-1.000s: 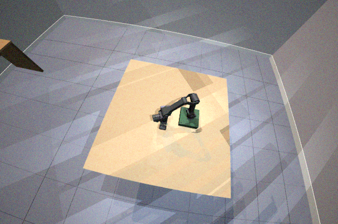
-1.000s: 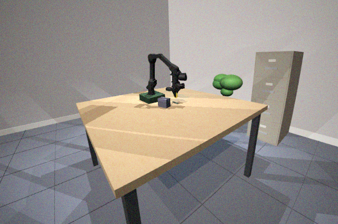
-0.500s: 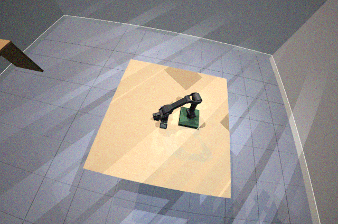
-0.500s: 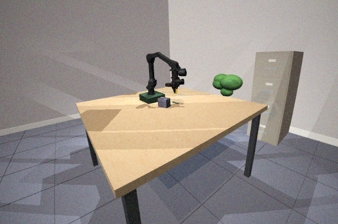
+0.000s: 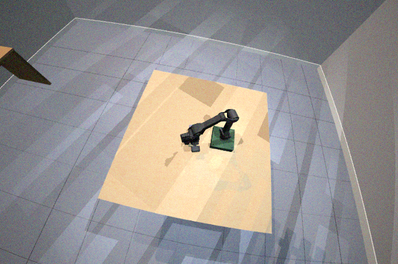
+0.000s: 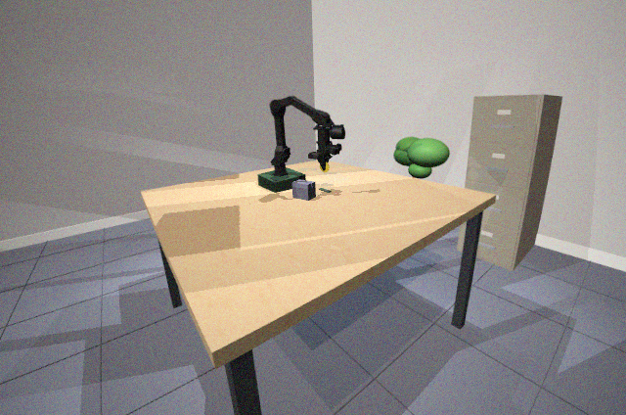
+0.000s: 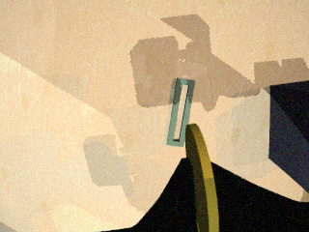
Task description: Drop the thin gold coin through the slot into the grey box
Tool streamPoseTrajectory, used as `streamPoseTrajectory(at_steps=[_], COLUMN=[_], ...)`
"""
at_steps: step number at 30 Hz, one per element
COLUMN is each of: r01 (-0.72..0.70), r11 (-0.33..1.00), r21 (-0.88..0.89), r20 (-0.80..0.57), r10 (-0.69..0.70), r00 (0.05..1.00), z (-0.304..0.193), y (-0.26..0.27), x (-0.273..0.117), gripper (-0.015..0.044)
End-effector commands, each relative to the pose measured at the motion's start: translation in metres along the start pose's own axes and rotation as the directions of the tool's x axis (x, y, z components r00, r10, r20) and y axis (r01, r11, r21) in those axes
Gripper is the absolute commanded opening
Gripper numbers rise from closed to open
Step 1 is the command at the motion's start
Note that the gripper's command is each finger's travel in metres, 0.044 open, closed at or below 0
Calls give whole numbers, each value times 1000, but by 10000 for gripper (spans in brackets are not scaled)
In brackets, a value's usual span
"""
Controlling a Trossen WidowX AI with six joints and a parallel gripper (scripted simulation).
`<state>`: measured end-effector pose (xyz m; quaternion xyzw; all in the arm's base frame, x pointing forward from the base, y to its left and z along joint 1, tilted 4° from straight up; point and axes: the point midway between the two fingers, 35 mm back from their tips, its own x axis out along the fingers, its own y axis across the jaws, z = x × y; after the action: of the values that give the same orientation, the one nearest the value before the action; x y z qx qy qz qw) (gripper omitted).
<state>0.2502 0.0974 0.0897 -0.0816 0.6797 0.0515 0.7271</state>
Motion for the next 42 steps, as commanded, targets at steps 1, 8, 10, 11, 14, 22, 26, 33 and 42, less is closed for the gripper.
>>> streamPoseTrajectory(at_steps=[1,8,10,11,14,22,26,33,42], r01=[4,7,8,9,9,7,8,9,12], r11=[1000,1000,1000,1000,1000,1000,1000,1000,1000], r21=[-31,-23,-19,-17,-15,-12,-13,-16,-21], r20=[0,-1,-2,-2,-3,-5,-5,-5,-4], r10=[-4,-7,-8,-9,-9,-8,-8,-9,-12], r00=[1000,1000,1000,1000,1000,1000,1000,1000,1000], z=[-1,0,0,0,0,0,-1,-3,-8], y=[0,-11,-16,-19,-26,-47,-58,-77,-100], x=[0,0,0,0,0,0,0,0,-1], gripper=[0,0,0,0,0,0,0,0,0])
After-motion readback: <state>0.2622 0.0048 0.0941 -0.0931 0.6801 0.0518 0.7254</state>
